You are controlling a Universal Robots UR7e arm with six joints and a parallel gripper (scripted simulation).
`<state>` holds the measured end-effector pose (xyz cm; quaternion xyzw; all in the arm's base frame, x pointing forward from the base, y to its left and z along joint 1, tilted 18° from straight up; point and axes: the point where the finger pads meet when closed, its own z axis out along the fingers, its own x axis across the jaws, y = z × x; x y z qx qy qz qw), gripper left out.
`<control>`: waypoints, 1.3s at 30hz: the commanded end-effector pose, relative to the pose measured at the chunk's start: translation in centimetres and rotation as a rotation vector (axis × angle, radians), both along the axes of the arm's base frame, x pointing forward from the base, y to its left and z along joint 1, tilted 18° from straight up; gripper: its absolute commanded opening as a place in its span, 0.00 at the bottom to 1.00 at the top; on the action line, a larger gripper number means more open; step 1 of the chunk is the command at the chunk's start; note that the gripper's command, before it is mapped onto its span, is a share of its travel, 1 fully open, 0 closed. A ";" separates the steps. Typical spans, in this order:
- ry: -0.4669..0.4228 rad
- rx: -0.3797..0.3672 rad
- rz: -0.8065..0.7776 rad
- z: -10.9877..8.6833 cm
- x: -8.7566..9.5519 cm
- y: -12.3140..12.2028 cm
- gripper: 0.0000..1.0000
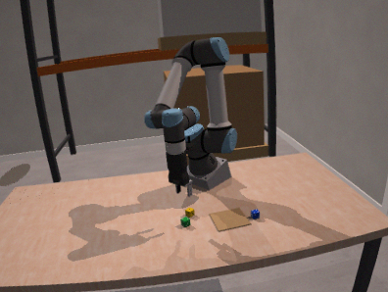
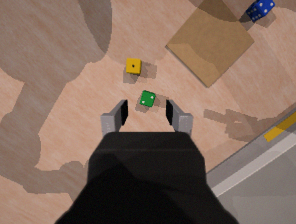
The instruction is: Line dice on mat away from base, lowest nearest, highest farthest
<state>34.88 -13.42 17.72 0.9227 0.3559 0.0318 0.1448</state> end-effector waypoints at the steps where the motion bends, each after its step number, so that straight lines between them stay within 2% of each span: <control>1: -0.018 -0.001 -0.018 0.0 0.0 -0.2 1.00; 14: -0.018 -0.001 -0.018 0.0 0.0 -0.2 1.00; 21: -0.019 -0.001 -0.018 -0.7 0.2 -0.4 1.00; 25: -0.019 -0.001 -0.018 -2.2 0.5 -0.8 1.00; 35: -0.019 -0.001 -0.018 -7.4 1.4 -2.1 1.00; 39: -0.019 -0.001 -0.018 -8.2 1.6 -2.3 1.00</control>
